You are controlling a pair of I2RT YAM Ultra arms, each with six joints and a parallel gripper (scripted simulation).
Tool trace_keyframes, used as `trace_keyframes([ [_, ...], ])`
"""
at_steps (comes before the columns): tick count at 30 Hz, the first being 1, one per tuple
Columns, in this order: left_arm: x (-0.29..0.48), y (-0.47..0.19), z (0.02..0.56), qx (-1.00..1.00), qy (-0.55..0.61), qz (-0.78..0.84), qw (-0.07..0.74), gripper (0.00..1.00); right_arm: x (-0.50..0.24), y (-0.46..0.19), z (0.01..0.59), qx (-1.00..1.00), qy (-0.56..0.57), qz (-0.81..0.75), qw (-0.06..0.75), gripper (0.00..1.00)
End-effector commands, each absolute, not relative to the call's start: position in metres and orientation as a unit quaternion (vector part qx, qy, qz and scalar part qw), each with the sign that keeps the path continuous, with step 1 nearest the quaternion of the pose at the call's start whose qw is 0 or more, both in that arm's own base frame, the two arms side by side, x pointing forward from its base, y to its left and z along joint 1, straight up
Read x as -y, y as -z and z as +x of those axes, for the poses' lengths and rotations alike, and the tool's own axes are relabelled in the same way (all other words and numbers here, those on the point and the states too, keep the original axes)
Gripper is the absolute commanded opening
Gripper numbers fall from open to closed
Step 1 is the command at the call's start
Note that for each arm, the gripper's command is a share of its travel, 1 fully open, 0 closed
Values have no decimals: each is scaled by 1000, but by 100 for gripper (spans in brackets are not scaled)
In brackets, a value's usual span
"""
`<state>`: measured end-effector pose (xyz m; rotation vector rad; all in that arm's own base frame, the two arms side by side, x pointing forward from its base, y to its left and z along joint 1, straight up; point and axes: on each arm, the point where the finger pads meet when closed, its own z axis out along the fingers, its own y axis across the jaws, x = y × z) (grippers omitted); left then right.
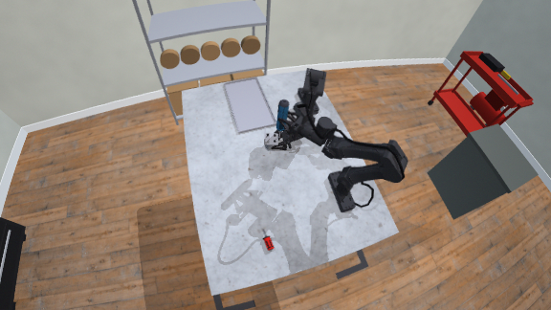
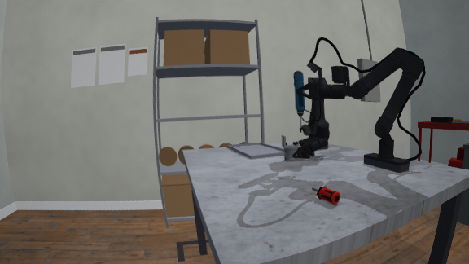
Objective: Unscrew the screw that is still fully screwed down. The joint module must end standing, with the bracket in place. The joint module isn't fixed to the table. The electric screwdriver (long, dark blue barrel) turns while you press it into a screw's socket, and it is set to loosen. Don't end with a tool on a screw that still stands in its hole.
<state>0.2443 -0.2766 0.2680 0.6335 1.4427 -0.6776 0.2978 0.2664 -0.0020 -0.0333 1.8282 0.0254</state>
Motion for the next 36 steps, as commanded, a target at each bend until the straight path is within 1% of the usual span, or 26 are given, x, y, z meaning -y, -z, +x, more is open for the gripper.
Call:
trace_keyframes([
  [1, 270, -308, 236, -593, 315, 262, 693, 42, -268, -1, 299, -790, -15, -11, 612, 59],
  [3, 268, -297, 234, -601, 312, 266, 686, 42, -268, -1, 299, -790, -15, -11, 612, 59],
  [5, 267, -309, 233, -593, 315, 263, 693, 42, -268, -1, 299, -790, -15, -11, 612, 59],
  [7, 264, -296, 230, -602, 312, 267, 685, 42, -268, -1, 299, -790, -15, -11, 612, 59],
  [9, 265, -314, 231, -589, 317, 261, 696, 42, -268, -1, 299, -790, -15, -11, 612, 59],
  [17, 263, -301, 229, -598, 314, 266, 688, 42, -268, -1, 299, -790, -15, -11, 612, 59],
  [20, 263, -309, 228, -593, 316, 263, 693, 42, -268, -1, 299, -790, -15, -11, 612, 59],
  [23, 260, -300, 228, -599, 312, 265, 688, 42, -268, -1, 299, -790, -15, -11, 612, 59],
  [26, 261, -312, 228, -591, 316, 261, 695, 42, -268, -1, 299, -790, -15, -11, 612, 59],
  [29, 261, -312, 228, -591, 316, 261, 695, 42, -268, -1, 299, -790, -15, -11, 612, 59],
  [32, 260, -297, 227, -601, 311, 266, 686, 42, -268, -1, 299, -790, -15, -11, 612, 59],
  [36, 259, -305, 227, -596, 313, 263, 691, 42, -268, -1, 299, -790, -15, -11, 612, 59],
])
